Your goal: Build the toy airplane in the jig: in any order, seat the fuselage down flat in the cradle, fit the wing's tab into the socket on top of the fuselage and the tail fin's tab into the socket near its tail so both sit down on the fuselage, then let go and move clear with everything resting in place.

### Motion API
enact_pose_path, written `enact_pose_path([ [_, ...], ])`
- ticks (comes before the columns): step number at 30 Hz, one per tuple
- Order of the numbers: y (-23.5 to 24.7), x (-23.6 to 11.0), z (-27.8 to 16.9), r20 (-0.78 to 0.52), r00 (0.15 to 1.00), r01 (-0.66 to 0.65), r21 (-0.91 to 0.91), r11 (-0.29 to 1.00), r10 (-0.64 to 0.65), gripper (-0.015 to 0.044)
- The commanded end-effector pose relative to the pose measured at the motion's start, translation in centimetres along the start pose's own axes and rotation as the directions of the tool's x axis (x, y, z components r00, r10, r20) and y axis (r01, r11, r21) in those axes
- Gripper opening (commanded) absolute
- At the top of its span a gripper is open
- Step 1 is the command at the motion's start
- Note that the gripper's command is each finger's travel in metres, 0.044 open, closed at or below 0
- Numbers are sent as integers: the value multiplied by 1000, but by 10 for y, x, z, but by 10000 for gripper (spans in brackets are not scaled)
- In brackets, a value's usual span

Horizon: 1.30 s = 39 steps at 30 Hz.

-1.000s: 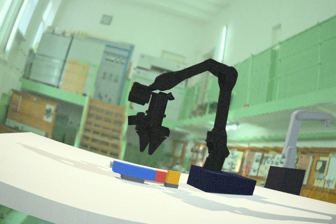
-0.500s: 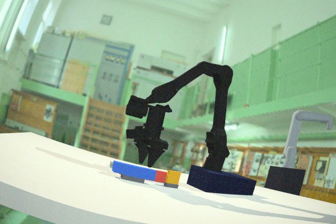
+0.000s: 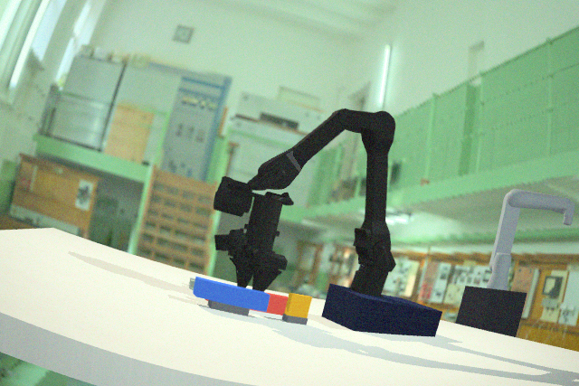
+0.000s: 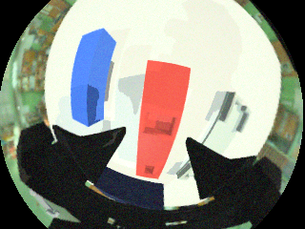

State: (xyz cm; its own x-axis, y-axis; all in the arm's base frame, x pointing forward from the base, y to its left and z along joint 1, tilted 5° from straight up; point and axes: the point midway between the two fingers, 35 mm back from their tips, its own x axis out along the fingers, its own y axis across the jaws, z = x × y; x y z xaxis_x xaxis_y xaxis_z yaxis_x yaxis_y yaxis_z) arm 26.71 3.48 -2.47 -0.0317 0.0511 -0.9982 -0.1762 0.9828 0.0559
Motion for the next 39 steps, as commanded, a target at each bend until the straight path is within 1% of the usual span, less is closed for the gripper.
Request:
enact_pose_path([
  [1, 1, 7, -2, -6, 1000, -3, 6, 1000, 3, 440],
  [10, 1, 18, -4, -6, 1000, -3, 6, 1000, 3, 440],
  [19, 1, 18, -4, -6, 1000, -3, 6, 1000, 3, 204],
  [26, 1, 18, -4, -6, 1000, -3, 6, 1000, 3, 157],
  [32, 0, 9, -1, -6, 1000, -3, 6, 1000, 3, 0],
  [39, 0, -11, 3, -5, 1000, -3, 6, 1000, 3, 0],
])
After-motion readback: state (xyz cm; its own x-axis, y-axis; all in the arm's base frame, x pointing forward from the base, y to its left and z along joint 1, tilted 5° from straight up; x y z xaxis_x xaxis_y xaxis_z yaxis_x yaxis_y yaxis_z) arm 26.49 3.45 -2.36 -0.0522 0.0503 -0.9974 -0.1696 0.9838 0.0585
